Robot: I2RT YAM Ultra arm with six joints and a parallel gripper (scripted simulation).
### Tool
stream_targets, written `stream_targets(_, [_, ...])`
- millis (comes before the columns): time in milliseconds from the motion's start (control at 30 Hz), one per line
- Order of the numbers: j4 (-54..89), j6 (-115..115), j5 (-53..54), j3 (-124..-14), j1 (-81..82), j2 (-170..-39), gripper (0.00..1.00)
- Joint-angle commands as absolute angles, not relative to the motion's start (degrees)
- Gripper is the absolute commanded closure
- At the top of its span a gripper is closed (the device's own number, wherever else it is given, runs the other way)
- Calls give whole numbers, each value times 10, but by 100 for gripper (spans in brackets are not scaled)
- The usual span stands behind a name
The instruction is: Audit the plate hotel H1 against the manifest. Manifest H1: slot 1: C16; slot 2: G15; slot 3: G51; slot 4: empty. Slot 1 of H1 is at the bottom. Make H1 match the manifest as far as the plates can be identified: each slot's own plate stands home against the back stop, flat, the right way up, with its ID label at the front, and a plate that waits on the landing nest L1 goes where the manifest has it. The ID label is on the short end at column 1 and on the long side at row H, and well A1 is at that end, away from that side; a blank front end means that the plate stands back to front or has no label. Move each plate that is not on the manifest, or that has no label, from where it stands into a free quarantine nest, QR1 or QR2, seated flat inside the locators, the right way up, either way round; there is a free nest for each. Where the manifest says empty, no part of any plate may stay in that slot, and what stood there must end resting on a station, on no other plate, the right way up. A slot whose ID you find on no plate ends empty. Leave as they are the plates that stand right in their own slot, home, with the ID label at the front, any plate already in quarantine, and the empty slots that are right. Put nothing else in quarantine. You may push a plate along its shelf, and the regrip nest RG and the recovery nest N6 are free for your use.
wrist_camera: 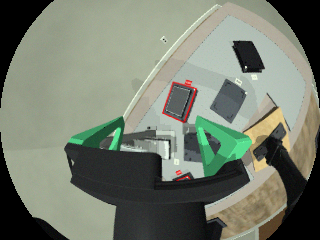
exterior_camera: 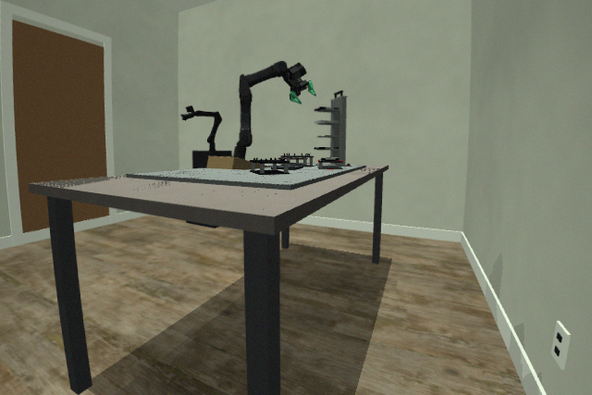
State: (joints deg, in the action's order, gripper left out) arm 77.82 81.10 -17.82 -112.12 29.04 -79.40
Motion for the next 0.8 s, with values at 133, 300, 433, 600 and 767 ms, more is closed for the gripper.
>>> stream_targets(133, [797, 767, -168, -1107, 274, -800, 100])
stream_targets(300, [805, 710, -160, -1084, 258, -781, 100])
stream_targets(433, [785, 676, -153, -1054, 244, -771, 100])
stream_targets(600, [810, 635, -146, -1047, 234, -773, 100])
stream_targets(767, [795, 586, -135, -1016, 217, -765, 100])
